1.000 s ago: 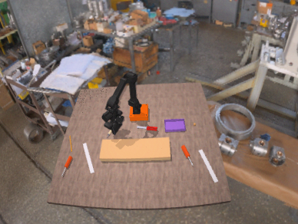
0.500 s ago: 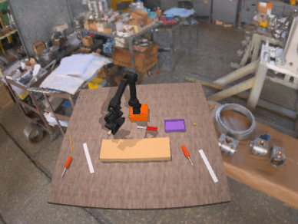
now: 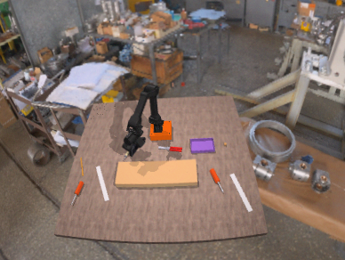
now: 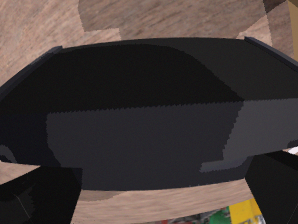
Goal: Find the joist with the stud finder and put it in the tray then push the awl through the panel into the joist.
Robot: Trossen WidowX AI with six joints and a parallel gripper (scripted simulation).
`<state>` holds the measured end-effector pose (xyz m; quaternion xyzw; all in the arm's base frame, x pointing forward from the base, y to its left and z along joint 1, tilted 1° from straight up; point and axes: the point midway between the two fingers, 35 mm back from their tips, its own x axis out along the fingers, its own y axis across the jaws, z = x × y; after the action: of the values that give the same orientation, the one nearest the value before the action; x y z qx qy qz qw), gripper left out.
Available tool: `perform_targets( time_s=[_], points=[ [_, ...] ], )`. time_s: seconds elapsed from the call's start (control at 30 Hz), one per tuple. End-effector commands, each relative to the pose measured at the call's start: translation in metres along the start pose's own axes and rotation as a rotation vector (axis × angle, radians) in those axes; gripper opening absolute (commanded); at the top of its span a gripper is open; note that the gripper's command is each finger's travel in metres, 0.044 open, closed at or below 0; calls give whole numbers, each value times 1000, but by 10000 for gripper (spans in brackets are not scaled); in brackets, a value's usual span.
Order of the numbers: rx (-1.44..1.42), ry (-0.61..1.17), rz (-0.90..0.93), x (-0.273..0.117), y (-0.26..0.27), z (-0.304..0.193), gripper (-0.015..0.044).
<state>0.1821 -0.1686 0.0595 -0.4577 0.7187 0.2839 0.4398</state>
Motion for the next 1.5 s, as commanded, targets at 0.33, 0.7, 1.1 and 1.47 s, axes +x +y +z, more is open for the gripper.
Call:
perform_targets(
  time_s=[0.33,0.7,1.1,1.47],
  points=[
    [8,104,-8,0,-1,2,0],
    [11,181,-1,1,0,4,0],
    [11,284,-8,1,-1,7,0],
    [14,346,-1,2,0,8,0]
  ],
)
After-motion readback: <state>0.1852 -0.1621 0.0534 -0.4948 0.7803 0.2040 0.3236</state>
